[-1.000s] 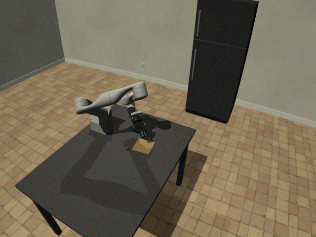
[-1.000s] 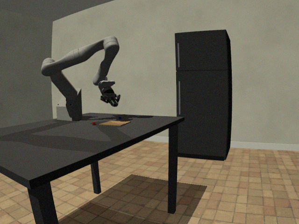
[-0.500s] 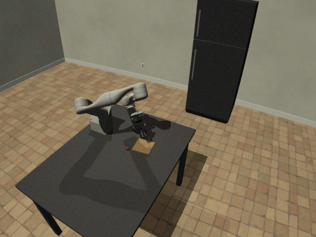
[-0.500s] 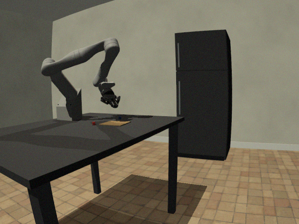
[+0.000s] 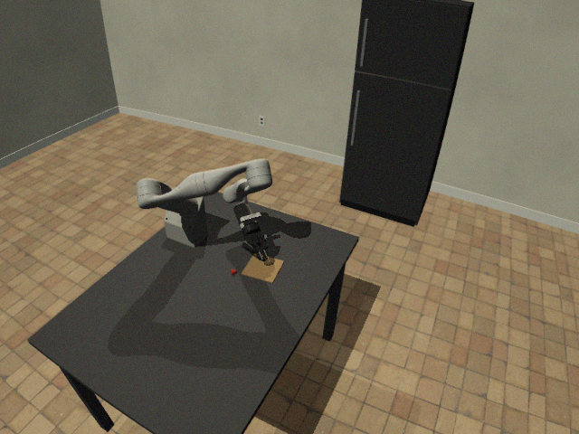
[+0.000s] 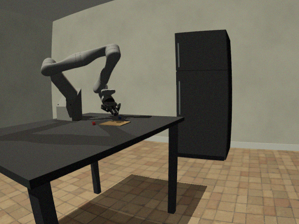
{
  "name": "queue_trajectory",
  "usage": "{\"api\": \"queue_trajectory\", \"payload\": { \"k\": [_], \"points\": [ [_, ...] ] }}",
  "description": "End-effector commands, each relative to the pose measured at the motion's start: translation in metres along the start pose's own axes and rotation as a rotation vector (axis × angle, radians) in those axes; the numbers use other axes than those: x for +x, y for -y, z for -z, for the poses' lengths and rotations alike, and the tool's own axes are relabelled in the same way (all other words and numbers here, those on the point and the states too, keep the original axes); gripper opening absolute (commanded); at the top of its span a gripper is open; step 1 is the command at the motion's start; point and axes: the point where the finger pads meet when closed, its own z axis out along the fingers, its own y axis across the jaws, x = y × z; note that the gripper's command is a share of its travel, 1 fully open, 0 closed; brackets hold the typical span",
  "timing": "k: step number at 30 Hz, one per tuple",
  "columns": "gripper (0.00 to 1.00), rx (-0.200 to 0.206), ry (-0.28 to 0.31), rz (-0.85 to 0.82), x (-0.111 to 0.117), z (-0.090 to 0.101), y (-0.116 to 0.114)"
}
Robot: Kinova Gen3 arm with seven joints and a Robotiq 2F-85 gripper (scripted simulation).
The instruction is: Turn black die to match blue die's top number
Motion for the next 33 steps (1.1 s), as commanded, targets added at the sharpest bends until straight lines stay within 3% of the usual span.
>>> {"api": "queue_trajectory", "payload": {
  "k": [1,9,33],
  "points": [
    [0.11,-0.003,0.003,0.009,-0.011,-0.003,-0.002],
    [0.11,-0.003,0.003,0.009,-0.026,-0.011,-0.002],
    [0.11,-0.003,0.003,0.009,-0.026,-0.011,-0.002]
  ]
}}
